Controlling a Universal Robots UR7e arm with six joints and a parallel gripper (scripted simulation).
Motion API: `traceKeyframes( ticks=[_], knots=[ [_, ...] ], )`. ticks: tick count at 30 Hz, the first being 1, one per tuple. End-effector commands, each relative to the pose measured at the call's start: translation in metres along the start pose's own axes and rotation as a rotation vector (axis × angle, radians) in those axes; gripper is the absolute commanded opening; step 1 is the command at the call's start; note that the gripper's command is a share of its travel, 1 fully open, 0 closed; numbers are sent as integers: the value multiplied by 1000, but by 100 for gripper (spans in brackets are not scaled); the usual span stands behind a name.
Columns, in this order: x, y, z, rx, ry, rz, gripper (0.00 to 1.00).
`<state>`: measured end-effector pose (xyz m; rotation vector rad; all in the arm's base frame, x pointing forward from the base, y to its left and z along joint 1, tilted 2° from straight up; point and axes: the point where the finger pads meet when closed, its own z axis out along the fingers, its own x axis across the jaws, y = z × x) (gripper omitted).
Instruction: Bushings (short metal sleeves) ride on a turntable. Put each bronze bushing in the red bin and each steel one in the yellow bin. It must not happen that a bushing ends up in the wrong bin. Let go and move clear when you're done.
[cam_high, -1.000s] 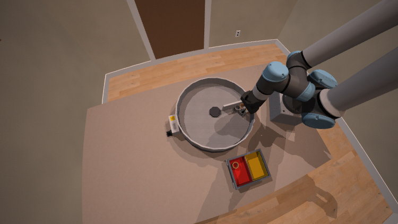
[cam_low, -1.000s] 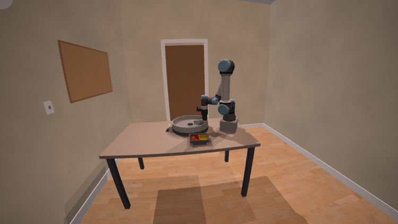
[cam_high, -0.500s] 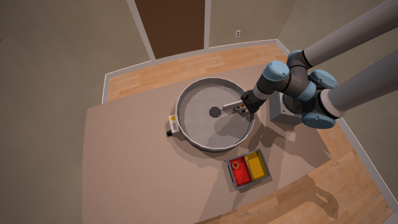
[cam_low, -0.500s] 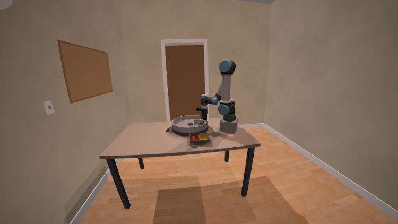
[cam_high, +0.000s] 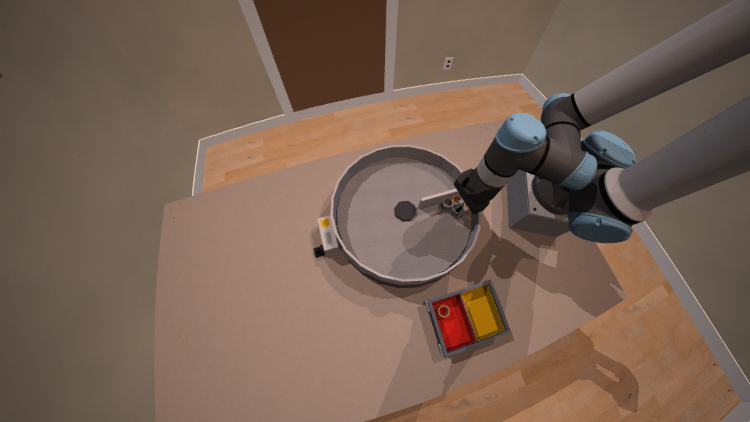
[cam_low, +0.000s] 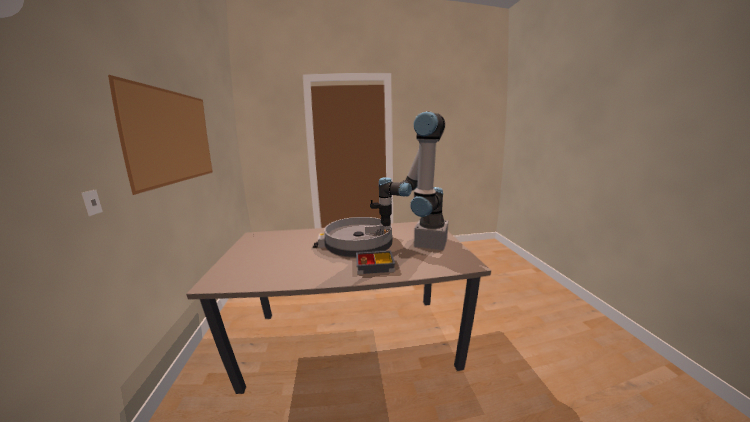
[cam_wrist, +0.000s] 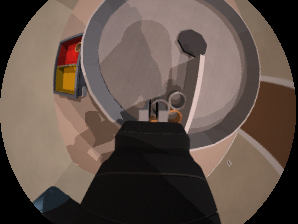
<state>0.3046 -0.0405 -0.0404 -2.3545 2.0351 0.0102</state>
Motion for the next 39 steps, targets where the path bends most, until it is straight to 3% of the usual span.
traceKeyframes(
  ticks=[1, 39],
  knots=[
    [0, 0, -2, 1, 1, 0, 0],
    [0, 0, -12, 1, 1, 0, 0]
  ],
)
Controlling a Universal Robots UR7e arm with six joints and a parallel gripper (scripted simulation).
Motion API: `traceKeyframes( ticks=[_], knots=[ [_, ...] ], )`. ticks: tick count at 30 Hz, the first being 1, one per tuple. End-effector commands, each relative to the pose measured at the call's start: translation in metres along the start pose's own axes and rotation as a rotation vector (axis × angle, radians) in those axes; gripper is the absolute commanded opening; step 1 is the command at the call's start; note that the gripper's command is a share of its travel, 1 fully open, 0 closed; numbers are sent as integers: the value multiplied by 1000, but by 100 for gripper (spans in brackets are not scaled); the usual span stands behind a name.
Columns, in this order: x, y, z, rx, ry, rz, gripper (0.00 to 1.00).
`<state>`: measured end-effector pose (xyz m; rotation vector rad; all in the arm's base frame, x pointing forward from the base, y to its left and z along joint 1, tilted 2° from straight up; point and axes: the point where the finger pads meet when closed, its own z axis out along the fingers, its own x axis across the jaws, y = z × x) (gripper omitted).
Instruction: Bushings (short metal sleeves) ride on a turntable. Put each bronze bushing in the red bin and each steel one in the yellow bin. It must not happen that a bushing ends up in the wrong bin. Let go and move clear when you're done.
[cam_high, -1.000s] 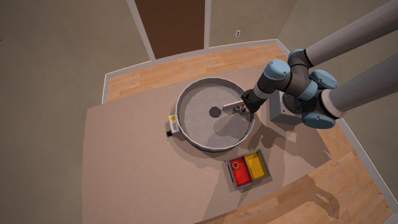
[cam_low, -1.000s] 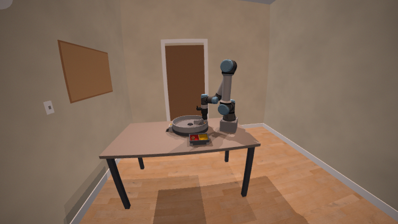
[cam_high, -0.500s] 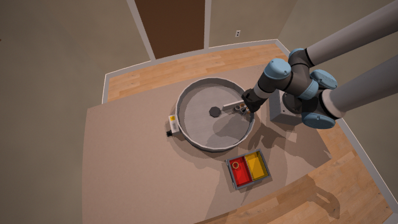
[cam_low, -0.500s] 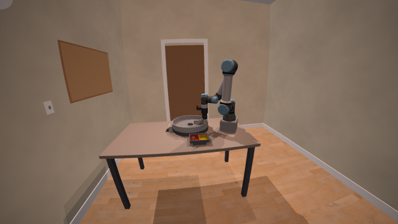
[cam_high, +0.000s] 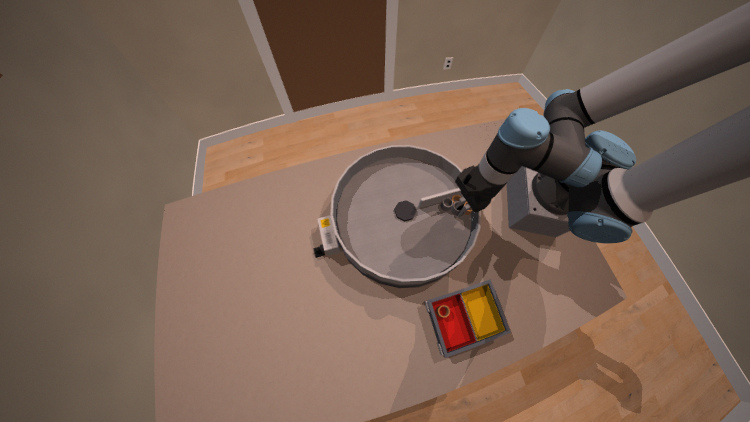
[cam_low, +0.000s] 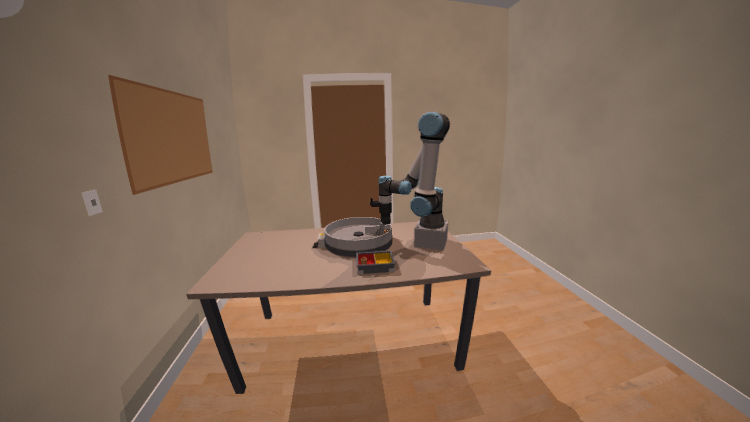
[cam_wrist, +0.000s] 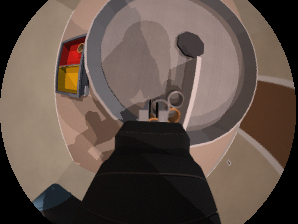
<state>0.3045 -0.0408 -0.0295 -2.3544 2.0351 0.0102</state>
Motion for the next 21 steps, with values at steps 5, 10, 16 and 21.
traceKeyframes(
  ticks=[5, 10, 16, 21],
  knots=[
    [0, 0, -3, 1, 1, 0, 0],
    [0, 0, -4, 1, 1, 0, 0],
    [0, 0, -6, 1, 1, 0, 0],
    [0, 0, -6, 1, 1, 0, 0]
  ],
)
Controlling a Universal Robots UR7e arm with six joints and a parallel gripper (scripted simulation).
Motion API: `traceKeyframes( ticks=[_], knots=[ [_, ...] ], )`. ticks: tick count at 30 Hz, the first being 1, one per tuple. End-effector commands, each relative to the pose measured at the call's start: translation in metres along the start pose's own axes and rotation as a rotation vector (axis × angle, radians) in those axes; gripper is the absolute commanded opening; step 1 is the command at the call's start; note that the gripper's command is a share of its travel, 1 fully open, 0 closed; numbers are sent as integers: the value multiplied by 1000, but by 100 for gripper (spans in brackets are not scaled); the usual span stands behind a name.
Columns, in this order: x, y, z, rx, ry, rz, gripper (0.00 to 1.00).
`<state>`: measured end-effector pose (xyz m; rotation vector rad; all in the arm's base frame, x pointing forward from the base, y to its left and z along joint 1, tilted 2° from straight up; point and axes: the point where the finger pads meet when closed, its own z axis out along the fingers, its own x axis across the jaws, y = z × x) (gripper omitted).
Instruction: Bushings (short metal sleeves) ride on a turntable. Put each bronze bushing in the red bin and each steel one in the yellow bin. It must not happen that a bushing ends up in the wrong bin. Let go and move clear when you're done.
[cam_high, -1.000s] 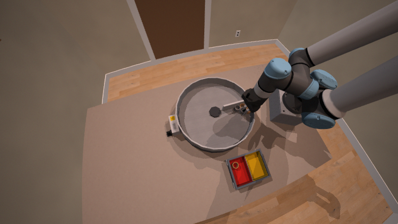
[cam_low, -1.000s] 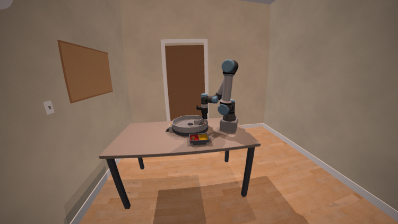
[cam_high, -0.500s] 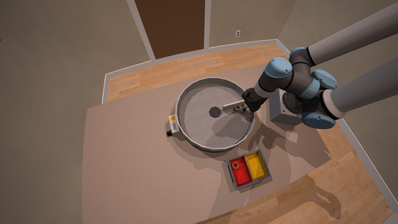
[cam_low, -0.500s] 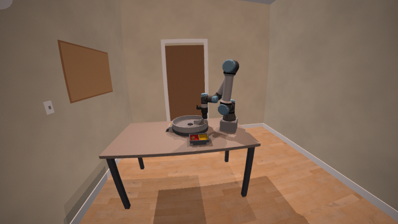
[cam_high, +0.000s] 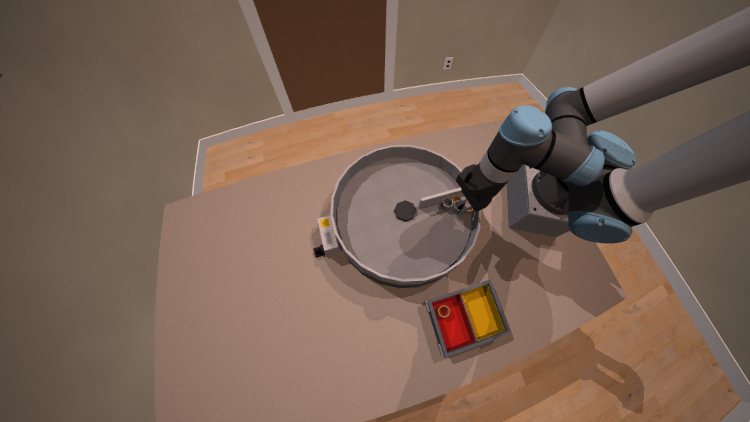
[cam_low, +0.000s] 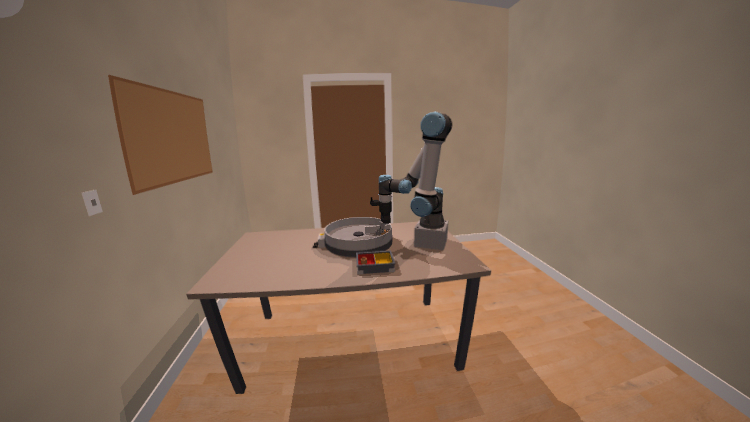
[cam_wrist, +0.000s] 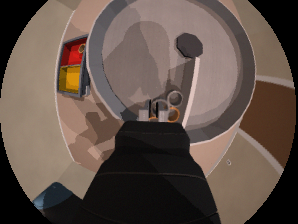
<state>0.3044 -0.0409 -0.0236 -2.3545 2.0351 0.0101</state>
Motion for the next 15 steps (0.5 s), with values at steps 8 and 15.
traceKeyframes(
  ticks=[8, 15],
  knots=[
    [0, 0, -3, 1, 1, 0, 0],
    [0, 0, -6, 1, 1, 0, 0]
  ],
)
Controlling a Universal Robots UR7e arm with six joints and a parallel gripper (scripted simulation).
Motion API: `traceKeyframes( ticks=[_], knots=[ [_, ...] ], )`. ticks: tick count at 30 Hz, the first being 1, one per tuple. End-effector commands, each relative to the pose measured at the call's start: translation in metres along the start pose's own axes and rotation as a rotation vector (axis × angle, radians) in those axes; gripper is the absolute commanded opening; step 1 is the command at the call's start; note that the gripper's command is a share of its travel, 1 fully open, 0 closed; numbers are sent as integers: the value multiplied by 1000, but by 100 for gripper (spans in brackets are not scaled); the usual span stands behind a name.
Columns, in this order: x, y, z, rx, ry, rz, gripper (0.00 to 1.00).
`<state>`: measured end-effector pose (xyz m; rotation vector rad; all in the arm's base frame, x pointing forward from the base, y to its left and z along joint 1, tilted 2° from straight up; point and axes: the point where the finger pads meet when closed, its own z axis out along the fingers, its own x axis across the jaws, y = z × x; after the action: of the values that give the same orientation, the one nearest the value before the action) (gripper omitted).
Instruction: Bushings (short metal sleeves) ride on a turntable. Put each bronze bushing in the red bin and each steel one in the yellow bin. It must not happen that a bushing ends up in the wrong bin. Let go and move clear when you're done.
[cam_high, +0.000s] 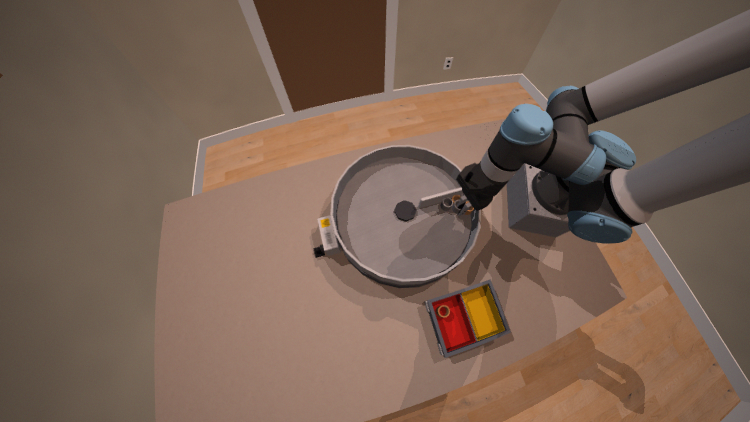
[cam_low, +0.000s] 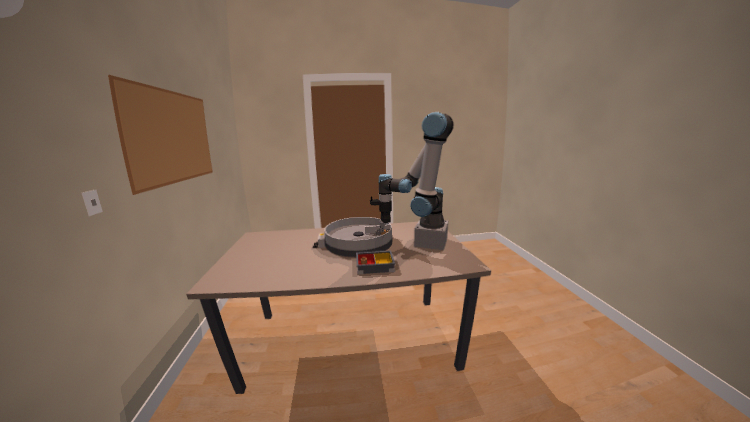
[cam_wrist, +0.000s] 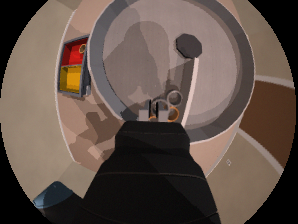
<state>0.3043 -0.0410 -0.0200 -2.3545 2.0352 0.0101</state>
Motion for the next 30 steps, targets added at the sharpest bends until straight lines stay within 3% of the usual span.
traceKeyframes(
  ticks=[1, 8, 13, 26, 30],
  knots=[
    [0, 0, -3, 1, 1, 0, 0],
    [0, 0, -3, 1, 1, 0, 0],
    [0, 0, -27, 1, 1, 0, 0],
    [0, 0, -51, 1, 1, 0, 0],
    [0, 0, -70, 1, 1, 0, 0]
  ],
)
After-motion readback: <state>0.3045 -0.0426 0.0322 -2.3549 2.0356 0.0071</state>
